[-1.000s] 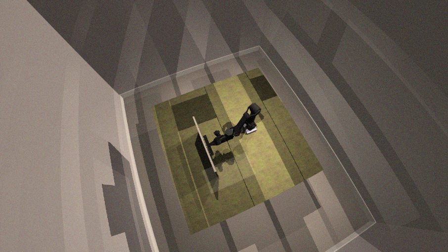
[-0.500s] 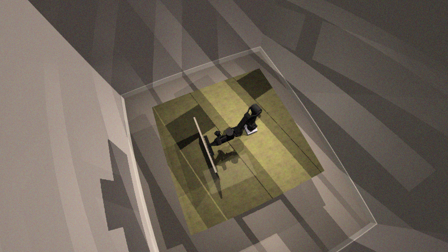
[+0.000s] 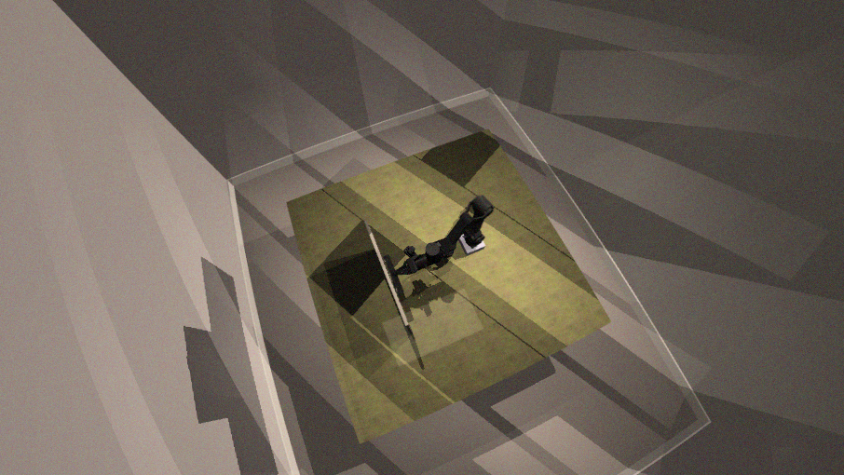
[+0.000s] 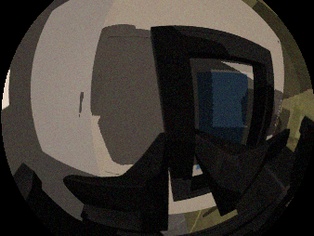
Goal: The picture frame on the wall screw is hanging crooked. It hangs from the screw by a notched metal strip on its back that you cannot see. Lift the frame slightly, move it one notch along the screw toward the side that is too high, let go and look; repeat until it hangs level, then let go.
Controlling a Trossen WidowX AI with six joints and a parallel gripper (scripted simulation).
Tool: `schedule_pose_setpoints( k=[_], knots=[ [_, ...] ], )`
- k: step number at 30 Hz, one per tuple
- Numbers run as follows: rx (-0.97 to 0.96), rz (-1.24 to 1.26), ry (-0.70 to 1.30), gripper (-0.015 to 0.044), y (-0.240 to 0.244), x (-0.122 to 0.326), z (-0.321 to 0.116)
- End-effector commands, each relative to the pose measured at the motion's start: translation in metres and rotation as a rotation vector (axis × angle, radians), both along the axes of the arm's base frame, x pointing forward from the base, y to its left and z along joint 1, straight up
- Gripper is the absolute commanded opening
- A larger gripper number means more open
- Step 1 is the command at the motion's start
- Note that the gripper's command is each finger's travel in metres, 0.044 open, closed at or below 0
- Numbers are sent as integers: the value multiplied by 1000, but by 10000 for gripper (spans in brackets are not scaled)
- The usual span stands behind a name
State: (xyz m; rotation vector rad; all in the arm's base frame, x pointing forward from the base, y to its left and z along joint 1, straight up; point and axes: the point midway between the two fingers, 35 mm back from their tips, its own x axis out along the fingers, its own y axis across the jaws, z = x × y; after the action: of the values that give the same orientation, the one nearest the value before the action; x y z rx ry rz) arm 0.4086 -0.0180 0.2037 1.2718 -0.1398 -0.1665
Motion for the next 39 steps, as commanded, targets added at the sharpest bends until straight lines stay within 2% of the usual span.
schedule_pose_setpoints(
  k=[1,39],
  knots=[
    [-3,3,-9,0,0,0,2],
    [-4,3,-9,0,-2,0,-6]
  ],
)
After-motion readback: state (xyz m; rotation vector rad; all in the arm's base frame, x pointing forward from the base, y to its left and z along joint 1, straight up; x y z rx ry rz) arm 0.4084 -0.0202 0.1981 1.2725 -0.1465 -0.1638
